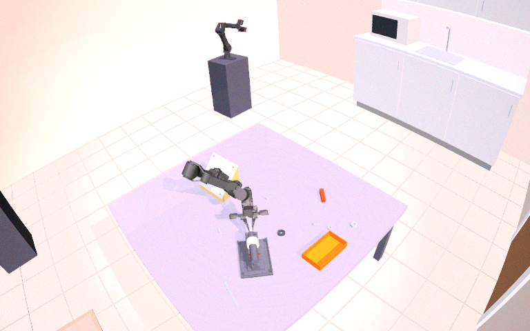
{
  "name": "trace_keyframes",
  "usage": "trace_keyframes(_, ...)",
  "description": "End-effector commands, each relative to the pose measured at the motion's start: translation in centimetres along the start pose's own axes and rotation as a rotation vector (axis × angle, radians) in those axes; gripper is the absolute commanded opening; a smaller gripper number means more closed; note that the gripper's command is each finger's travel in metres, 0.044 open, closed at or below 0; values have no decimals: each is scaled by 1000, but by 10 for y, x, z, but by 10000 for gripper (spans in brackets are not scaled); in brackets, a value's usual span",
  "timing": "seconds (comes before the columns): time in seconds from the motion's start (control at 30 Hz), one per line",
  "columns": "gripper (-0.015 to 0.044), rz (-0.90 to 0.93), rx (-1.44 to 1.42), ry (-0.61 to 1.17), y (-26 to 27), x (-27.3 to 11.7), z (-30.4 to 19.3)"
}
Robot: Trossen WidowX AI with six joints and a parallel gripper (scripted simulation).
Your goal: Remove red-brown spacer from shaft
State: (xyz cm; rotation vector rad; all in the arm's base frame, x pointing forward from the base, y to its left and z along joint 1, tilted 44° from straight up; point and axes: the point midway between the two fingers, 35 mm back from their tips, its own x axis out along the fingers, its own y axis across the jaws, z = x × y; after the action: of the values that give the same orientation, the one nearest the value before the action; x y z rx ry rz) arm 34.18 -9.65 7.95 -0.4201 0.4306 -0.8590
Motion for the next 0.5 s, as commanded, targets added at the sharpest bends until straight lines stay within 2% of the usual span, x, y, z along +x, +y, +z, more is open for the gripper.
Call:
trace_keyframes(0.0, 0, 1, 4, -6, 0, 2, 5)
trace_keyframes(0.47, 0, 1, 5, -7, 0, 6, 9)
